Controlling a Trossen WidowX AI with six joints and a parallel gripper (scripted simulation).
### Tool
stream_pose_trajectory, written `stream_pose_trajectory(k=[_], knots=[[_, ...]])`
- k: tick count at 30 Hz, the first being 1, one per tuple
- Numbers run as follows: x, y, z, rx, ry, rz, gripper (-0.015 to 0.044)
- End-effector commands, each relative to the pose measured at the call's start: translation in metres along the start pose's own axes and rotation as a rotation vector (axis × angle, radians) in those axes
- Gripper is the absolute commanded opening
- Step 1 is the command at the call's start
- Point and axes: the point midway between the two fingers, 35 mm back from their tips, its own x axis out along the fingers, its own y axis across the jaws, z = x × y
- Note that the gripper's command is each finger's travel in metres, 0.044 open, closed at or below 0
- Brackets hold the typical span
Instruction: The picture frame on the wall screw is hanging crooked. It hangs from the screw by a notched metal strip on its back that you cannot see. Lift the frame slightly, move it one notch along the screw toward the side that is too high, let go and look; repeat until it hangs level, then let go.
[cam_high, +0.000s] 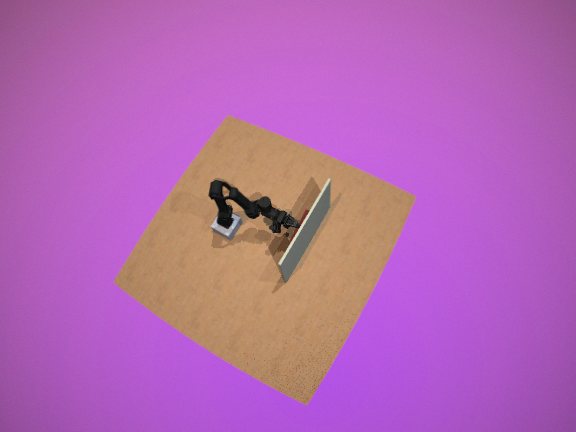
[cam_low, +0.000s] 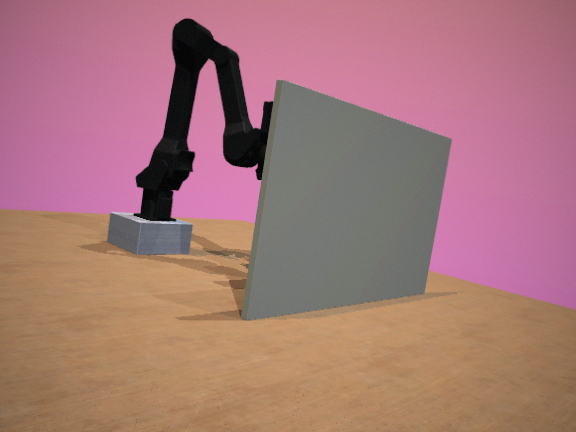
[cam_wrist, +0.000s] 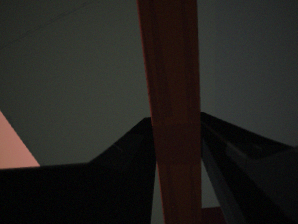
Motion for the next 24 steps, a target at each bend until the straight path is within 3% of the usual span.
stream_pose_trajectory(k=[1,24], knots=[[-0.0001,0.0006,0.0,0.0,0.0,0.002,0.0],[0.0001,0.0002,-0.0007,-0.12,-0.002,0.0,0.0]])
